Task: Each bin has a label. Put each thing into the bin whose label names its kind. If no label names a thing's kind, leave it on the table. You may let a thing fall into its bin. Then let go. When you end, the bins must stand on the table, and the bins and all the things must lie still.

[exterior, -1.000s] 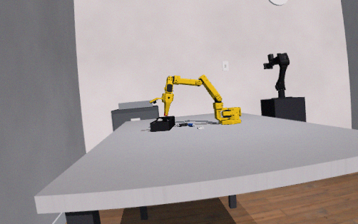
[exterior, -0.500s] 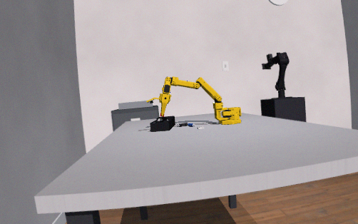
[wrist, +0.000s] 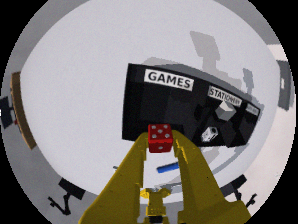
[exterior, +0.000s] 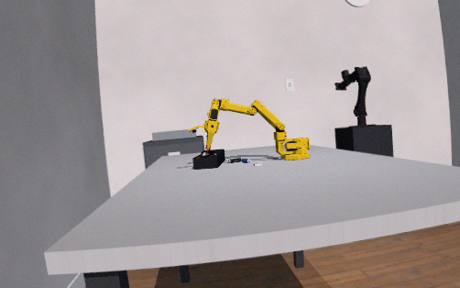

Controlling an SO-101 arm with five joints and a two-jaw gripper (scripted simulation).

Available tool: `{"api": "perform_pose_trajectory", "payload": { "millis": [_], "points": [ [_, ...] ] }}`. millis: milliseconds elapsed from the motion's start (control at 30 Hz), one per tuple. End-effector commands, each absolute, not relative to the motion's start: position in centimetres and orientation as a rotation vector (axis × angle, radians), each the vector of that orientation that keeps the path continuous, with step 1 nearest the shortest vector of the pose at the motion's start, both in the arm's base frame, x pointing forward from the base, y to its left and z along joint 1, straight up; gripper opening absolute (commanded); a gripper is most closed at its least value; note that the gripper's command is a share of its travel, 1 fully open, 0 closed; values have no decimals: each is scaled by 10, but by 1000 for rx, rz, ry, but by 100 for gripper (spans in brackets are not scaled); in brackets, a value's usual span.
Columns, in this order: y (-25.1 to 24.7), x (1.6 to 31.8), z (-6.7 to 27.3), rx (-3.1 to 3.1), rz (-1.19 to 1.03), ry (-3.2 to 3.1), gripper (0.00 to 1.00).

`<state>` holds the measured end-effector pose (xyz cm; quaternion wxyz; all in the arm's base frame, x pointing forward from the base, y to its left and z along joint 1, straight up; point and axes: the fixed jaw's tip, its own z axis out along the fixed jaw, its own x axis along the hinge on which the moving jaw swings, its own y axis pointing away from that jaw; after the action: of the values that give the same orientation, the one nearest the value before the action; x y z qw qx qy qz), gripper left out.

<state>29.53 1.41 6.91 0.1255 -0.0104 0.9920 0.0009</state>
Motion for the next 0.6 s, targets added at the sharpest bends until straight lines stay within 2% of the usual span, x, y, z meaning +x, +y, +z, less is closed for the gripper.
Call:
{"api": "perform_pose_trajectory", "payload": {
  "millis": [0,100,133,567],
  "points": [
    [11,299,82,-3,5,2839,0],
    [11,299,82,-3,5,2839,0],
    [5,305,92,25,0,2784,0],
    [5,305,92,25,0,2784,0]
  ]
}}
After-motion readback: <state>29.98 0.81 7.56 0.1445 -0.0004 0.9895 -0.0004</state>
